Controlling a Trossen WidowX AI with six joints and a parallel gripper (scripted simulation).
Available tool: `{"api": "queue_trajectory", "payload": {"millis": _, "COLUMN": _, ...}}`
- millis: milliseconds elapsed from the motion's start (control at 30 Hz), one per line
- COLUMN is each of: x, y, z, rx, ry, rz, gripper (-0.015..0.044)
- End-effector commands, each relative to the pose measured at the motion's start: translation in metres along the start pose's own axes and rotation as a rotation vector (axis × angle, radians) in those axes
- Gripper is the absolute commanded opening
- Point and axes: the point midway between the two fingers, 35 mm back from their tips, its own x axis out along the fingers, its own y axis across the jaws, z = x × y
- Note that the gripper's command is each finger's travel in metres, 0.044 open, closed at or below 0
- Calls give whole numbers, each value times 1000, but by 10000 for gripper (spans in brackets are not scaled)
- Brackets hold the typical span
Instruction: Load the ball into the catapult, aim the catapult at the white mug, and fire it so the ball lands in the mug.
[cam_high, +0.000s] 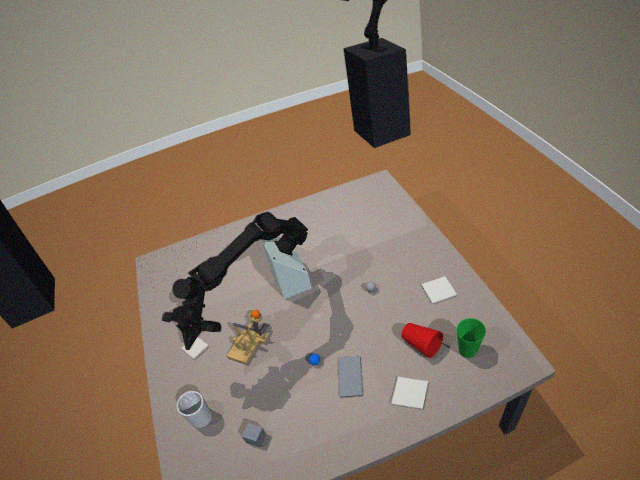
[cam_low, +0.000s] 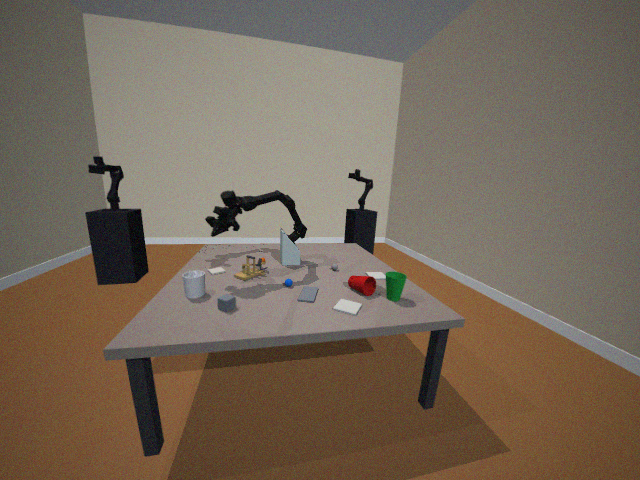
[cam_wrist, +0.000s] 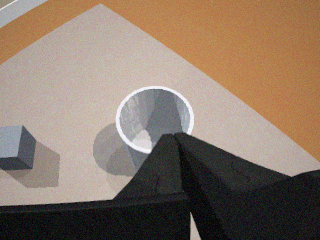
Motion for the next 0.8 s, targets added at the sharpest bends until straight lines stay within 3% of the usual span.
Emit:
{"api": "queue_trajectory", "payload": {"millis": 0, "x": 1, "y": 4, "z": -5, "rx": -30, "ry": 18, "rz": -8, "gripper": 0}}
{"api": "queue_trajectory", "payload": {"millis": 767, "x": -7, "y": 56, "z": -97, "rx": -562, "ry": 390, "rz": -136, "gripper": 0}}
